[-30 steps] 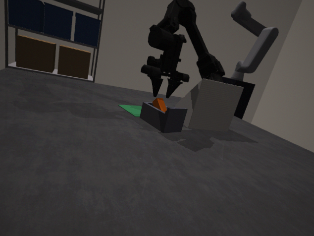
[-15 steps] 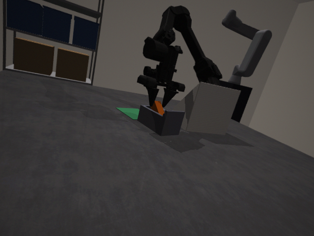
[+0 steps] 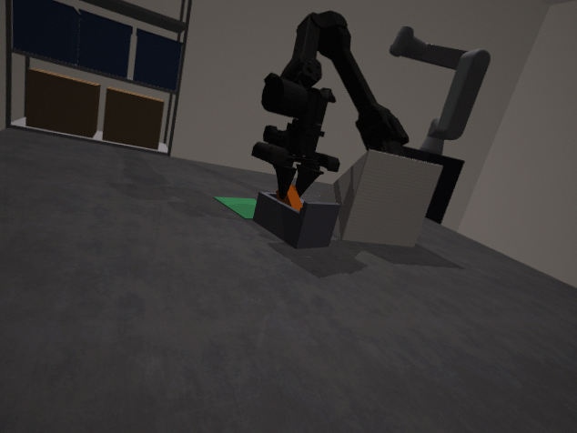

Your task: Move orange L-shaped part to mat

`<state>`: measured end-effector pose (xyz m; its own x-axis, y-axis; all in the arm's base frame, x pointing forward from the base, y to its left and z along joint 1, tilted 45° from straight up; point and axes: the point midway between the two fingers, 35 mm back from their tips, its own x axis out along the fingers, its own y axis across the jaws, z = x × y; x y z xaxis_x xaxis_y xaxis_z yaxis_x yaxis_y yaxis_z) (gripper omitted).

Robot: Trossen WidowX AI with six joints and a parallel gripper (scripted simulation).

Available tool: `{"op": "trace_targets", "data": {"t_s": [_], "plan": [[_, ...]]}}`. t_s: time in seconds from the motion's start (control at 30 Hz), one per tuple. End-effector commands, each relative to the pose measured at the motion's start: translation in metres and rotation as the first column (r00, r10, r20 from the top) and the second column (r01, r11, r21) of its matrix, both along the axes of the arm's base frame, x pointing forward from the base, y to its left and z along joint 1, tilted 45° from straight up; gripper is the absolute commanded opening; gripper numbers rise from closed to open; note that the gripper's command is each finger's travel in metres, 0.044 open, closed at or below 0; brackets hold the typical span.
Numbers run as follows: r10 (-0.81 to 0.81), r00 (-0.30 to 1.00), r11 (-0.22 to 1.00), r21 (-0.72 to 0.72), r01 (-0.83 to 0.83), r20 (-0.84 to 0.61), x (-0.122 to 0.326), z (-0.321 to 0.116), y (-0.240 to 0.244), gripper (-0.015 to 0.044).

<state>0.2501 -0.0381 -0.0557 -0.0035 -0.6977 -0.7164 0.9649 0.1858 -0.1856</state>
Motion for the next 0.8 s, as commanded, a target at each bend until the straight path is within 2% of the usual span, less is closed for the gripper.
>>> {"op": "trace_targets", "data": {"t_s": [0.0,0.17,0.3,0.77], "plan": [[-0.002,1.000,1.000,0.000,0.002,0.001,0.0001,0.0003,0.0000,0.0135],[-0.002,1.000,1.000,0.000,0.002,0.001,0.0001,0.0003,0.0000,0.0102],[-0.002,1.000,1.000,0.000,0.002,0.001,0.0001,0.0003,0.0000,0.0000],[0.000,1.000,1.000,-0.003,0.000,-0.002,-0.0003,0.0093,0.0091,0.0000]]}}
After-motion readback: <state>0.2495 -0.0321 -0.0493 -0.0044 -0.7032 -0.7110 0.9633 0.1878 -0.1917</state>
